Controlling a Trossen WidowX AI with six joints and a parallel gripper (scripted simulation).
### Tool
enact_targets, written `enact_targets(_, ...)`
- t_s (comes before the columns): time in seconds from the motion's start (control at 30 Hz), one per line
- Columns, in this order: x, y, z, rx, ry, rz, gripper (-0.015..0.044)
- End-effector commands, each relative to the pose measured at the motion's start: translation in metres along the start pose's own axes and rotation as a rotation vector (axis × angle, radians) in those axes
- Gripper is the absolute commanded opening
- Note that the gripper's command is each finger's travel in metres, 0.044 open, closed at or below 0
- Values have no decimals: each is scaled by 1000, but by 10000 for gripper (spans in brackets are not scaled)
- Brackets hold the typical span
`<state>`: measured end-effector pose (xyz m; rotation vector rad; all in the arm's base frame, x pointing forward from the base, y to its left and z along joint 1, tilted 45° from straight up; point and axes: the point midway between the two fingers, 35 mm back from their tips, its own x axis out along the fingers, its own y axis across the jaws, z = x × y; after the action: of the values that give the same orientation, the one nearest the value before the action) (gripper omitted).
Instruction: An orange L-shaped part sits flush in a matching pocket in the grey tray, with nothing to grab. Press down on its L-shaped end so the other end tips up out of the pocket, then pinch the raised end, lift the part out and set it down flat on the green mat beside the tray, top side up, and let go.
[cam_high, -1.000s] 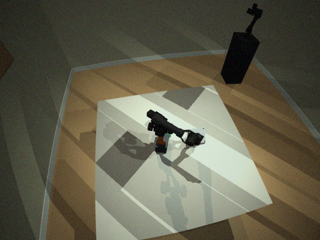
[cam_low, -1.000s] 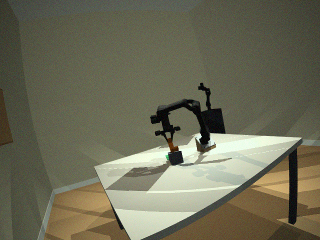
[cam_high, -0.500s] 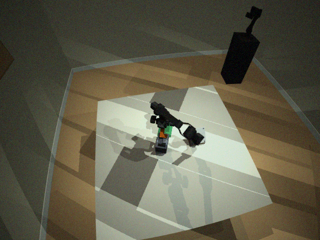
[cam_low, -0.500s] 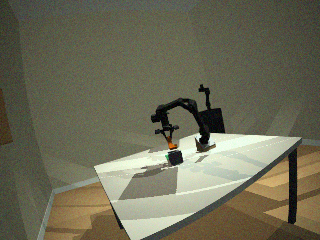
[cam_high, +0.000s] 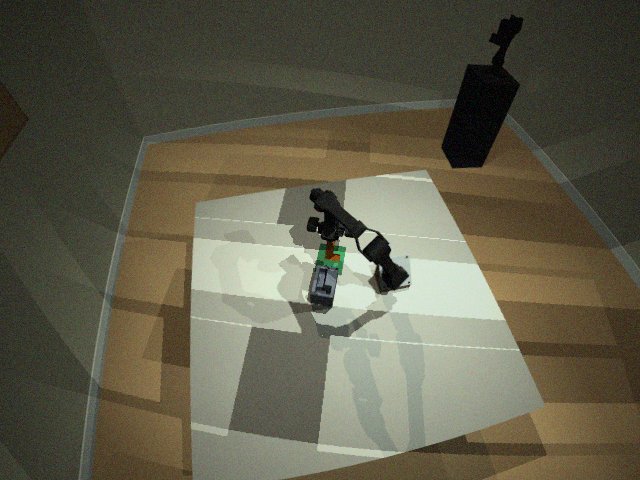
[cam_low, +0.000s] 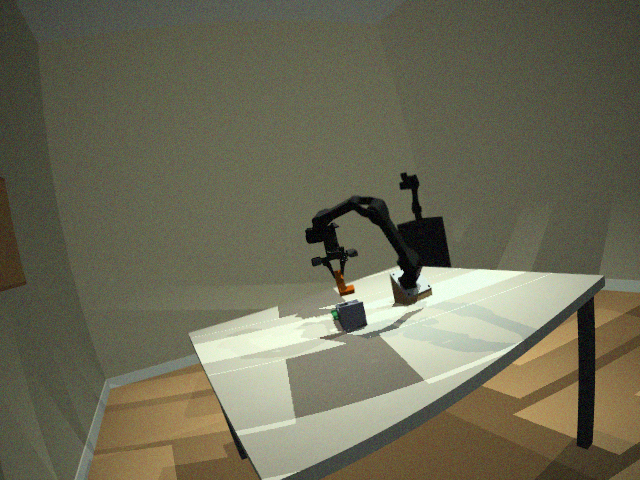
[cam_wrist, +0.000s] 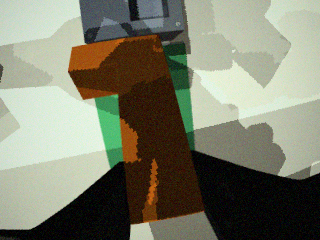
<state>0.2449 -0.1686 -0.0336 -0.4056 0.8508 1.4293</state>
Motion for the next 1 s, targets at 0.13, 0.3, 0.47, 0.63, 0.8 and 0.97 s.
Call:
enact_targets(0.13,-2,0,-22,-7,10,-5,0)
enact_targets(0.3,2,0,-23,-7,10,-5,0)
enact_targets(0.47,9,0,-23,-7,10,-5,0)
enact_targets(0.63,17,0,-23,-7,10,-5,0)
enact_targets(0.8,24,0,-23,-7,9,-5,0)
enact_targets(0.97,32,0,-23,-7,9,-5,0)
